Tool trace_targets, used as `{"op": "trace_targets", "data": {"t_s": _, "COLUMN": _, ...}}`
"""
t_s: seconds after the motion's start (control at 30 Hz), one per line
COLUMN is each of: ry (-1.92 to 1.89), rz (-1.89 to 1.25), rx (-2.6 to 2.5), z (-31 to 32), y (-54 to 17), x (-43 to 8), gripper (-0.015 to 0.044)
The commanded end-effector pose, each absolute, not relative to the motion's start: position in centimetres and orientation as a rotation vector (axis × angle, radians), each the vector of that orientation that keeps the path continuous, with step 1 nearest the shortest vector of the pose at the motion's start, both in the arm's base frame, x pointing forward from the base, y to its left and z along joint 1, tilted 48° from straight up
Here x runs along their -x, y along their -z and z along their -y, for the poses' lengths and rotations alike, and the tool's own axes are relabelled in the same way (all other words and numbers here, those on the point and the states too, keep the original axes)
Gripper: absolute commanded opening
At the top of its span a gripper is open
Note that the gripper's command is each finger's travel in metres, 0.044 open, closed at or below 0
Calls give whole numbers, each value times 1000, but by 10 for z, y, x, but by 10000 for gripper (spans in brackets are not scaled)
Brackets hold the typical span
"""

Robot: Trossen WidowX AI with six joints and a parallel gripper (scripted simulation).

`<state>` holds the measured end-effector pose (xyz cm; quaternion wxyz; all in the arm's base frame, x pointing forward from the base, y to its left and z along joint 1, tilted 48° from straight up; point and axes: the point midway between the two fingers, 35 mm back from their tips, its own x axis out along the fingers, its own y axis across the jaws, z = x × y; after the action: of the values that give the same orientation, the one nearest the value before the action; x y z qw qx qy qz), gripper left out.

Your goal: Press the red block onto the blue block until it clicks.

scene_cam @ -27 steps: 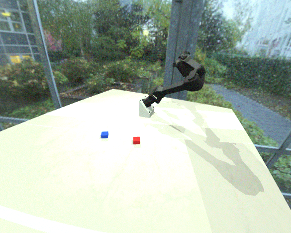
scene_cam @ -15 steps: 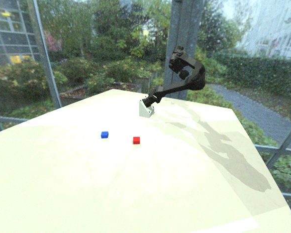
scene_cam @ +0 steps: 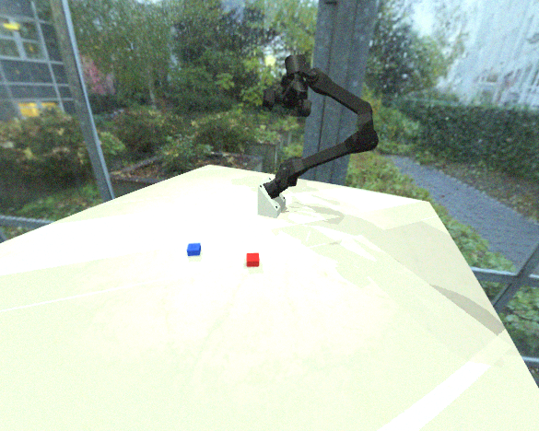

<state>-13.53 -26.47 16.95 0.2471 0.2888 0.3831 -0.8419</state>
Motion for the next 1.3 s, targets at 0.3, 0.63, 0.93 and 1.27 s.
{"op": "trace_targets", "data": {"t_s": 0.3, "ry": 1358, "rz": -1306, "rx": -718, "z": 288, "y": -110, "x": -46, "gripper": 440}}
{"op": "trace_targets", "data": {"t_s": 0.63, "ry": 603, "rz": -1461, "rx": -459, "z": 231, "y": -84, "x": -177, "gripper": 440}}
{"op": "trace_targets", "data": {"t_s": 0.93, "ry": 41, "rz": -1504, "rx": -345, "z": 137, "y": -70, "x": -256, "gripper": 440}}
{"op": "trace_targets", "data": {"t_s": 1.27, "ry": -710, "rz": -1418, "rx": -201, "z": 0, "y": -73, "x": -303, "gripper": 440}}
